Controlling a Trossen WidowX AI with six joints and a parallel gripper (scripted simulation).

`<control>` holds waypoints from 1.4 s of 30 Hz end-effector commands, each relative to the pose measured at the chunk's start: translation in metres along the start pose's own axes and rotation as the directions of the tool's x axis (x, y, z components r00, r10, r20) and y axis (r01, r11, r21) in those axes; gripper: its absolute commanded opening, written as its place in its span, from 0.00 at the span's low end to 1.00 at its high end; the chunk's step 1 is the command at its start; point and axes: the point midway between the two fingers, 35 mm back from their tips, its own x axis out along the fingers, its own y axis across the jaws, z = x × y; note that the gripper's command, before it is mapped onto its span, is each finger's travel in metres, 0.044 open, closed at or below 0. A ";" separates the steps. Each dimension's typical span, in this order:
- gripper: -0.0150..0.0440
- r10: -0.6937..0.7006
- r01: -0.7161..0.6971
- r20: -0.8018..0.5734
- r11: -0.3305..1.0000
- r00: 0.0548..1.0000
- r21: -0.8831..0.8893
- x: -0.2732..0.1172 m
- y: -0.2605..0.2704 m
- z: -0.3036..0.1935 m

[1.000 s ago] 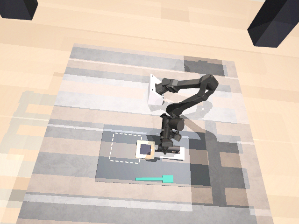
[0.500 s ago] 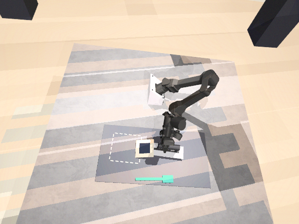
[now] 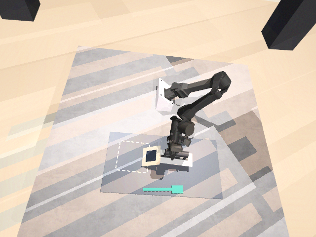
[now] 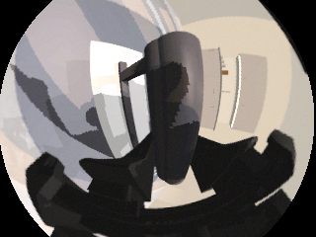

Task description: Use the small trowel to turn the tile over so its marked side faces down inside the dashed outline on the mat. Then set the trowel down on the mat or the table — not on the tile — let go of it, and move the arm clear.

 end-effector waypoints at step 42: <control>0.25 -0.019 0.019 -0.004 1.000 1.000 -0.012 -0.012 -0.020 -0.073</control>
